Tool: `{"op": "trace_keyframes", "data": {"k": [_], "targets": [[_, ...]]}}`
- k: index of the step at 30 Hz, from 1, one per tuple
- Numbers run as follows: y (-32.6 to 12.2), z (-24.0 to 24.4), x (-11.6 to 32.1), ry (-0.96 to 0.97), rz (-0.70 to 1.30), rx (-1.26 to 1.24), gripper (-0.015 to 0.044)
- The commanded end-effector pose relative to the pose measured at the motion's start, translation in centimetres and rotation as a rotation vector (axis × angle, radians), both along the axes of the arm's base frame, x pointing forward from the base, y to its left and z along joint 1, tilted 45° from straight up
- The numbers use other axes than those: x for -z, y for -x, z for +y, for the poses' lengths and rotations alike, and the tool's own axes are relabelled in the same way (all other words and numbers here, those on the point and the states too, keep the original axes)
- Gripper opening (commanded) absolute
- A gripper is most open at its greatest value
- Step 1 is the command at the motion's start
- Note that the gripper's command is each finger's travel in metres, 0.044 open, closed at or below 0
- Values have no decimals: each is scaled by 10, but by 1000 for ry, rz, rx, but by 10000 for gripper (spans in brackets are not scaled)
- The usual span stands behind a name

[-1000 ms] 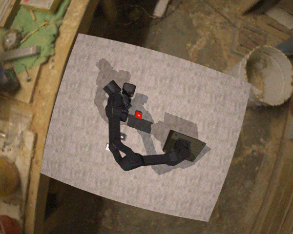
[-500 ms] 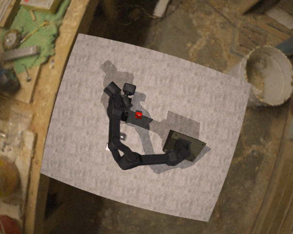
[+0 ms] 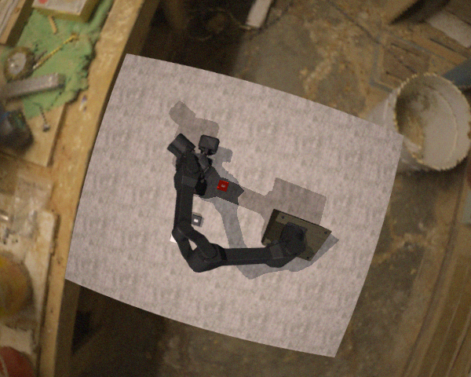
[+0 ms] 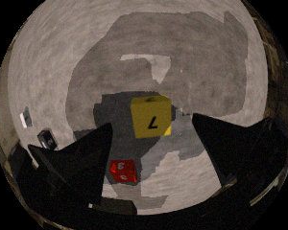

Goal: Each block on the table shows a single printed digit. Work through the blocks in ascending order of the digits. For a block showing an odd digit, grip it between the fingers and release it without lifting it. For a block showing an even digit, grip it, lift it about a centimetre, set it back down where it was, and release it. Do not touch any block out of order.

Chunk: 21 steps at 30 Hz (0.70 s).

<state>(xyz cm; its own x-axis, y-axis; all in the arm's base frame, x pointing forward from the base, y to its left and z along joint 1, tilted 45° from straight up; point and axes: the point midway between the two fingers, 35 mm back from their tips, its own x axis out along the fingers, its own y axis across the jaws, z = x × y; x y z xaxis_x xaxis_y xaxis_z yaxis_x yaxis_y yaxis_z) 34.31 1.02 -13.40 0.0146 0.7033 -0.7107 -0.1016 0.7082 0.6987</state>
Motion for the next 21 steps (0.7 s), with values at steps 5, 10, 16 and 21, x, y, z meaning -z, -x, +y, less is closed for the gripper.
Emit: {"op": "trace_keyframes", "data": {"k": [5,10,16,21], "targets": [[2,2,2,-5,7,7,190],[2,2,2,-5,7,7,120],[2,2,2,-5,7,7,120],[2,2,2,-5,7,7,120]]}}
